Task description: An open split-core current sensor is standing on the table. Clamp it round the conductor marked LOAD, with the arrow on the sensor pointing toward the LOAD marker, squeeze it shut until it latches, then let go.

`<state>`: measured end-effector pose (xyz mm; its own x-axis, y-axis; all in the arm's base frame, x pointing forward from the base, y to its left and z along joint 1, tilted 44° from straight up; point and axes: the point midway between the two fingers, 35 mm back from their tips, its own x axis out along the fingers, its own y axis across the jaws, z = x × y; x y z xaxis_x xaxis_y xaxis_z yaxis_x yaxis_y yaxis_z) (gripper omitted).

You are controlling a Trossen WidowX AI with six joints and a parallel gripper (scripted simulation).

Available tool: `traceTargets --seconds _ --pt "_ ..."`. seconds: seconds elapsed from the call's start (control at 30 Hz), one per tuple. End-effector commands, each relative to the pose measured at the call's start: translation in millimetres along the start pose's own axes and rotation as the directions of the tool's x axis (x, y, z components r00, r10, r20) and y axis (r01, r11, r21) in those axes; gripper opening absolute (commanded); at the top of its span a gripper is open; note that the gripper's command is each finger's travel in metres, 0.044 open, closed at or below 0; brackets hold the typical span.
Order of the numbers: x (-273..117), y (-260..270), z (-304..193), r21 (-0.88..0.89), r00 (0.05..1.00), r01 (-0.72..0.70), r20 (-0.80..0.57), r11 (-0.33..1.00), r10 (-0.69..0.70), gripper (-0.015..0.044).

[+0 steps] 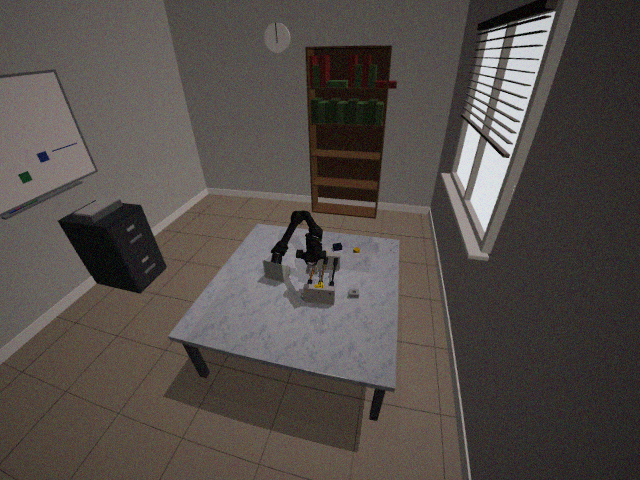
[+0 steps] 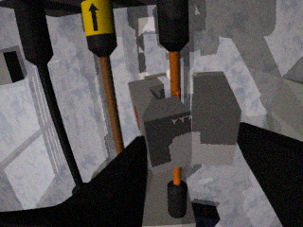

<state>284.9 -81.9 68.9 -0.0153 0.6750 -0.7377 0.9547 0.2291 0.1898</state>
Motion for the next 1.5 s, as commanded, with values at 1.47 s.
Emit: traceTargets --seconds 1.47 --pt "60 69 -4 0.075 1.000 -0.009 -0.014 0.997 0.010 0.0000"
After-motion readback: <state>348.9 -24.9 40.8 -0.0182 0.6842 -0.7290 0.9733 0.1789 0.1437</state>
